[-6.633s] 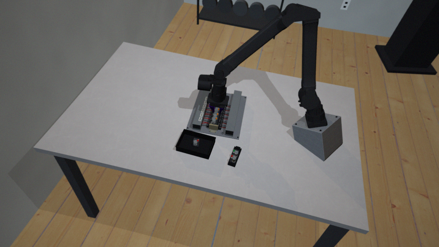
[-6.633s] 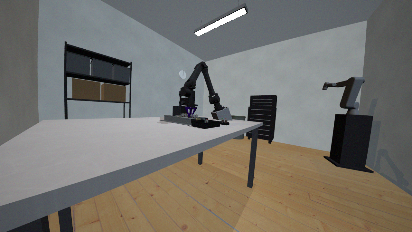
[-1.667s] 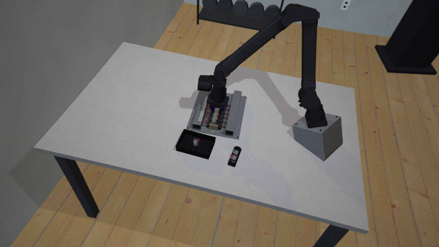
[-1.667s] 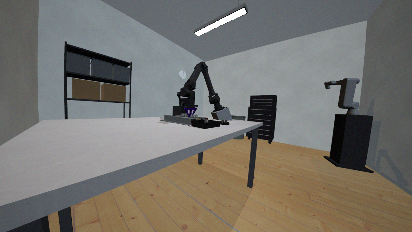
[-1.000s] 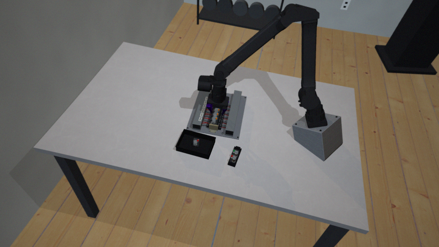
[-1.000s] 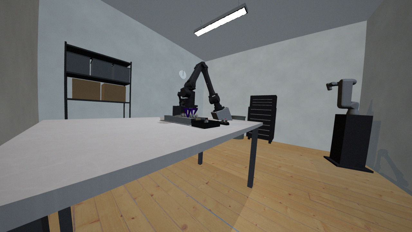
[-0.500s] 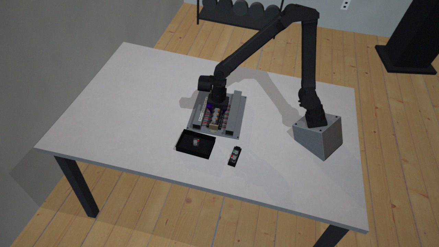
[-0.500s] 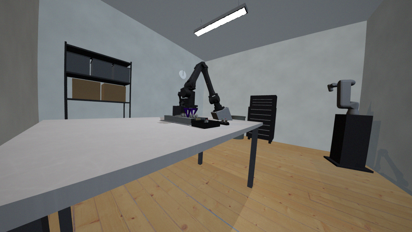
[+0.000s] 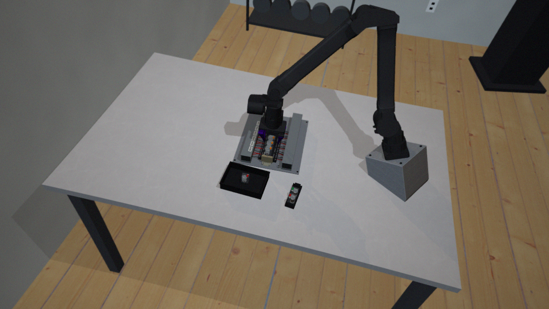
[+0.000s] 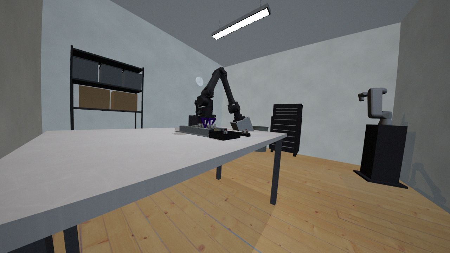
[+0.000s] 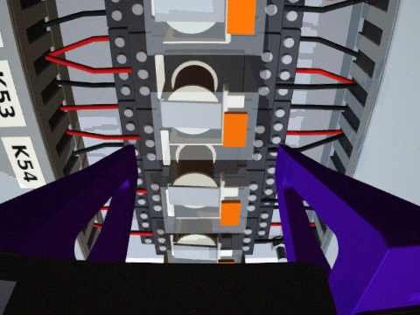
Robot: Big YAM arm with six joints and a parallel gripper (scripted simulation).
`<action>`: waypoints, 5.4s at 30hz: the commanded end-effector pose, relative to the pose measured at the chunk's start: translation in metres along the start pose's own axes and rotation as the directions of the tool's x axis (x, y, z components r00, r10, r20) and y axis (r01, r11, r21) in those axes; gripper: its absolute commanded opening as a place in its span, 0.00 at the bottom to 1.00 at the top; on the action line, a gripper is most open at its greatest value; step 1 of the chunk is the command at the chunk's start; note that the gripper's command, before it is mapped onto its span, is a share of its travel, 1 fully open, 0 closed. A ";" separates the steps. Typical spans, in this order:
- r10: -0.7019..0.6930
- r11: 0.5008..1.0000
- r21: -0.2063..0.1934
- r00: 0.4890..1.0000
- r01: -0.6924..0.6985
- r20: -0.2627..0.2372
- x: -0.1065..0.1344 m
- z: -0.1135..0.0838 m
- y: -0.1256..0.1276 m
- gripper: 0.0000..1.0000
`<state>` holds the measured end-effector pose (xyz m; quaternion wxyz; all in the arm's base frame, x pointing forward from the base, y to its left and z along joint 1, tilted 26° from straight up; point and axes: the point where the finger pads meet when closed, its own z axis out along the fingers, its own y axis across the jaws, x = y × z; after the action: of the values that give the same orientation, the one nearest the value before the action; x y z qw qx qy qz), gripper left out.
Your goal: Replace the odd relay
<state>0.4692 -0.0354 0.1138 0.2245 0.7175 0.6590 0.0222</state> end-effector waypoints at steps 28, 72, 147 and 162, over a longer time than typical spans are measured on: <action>0.021 1.000 -0.019 1.000 -0.021 0.000 -0.002 -0.009 0.014 0.59; 0.007 1.000 -0.006 1.000 -0.007 -0.001 0.003 -0.057 0.005 0.59; 0.011 1.000 -0.015 1.000 -0.011 -0.002 0.003 -0.058 0.009 0.59; 0.011 1.000 -0.015 1.000 -0.011 -0.002 0.003 -0.058 0.009 0.59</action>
<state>0.4526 -0.0212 0.1602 0.2244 0.7183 0.6581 0.0223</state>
